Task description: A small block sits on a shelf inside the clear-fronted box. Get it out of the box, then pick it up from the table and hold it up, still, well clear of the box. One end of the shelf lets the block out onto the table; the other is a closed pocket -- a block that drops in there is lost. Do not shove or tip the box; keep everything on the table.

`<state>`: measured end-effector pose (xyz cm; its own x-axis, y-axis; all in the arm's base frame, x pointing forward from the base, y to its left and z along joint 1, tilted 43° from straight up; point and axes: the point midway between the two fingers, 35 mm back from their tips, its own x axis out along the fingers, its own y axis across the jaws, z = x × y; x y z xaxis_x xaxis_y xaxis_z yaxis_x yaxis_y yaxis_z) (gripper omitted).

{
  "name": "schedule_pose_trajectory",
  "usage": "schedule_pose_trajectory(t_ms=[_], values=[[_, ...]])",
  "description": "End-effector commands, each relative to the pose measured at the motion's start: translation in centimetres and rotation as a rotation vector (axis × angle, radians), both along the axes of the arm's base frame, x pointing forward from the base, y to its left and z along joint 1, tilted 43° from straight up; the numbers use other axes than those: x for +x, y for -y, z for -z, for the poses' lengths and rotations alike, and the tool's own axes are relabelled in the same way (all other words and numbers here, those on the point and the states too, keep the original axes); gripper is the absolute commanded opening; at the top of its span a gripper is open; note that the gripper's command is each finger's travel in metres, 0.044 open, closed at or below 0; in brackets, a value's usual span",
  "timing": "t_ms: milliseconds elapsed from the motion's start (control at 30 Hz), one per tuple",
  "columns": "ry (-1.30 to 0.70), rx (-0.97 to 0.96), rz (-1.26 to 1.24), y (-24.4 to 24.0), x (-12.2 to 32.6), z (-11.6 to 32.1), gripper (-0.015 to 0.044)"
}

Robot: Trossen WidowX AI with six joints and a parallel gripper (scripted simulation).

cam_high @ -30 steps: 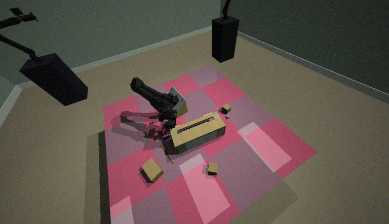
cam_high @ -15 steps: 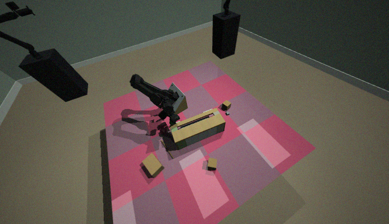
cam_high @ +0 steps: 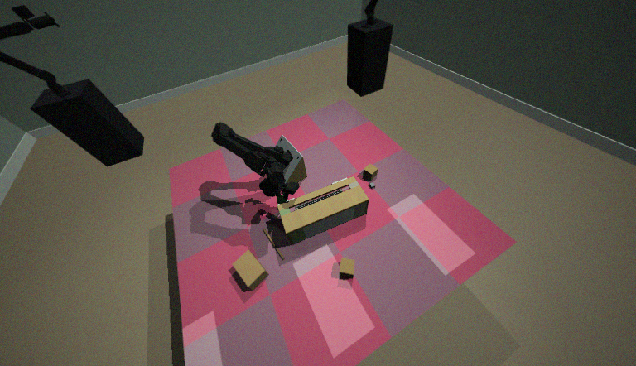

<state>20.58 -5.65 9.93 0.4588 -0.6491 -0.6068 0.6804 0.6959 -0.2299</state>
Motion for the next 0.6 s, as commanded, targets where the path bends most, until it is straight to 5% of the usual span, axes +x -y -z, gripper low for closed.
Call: schedule_pose_trajectory(t_ms=[0,567], values=[[-0.112,-0.088,-0.111,-0.25,0.17,-0.52,0.0],[-0.546,-0.405,-0.507,-0.98,0.17,-1.45,0.0]])
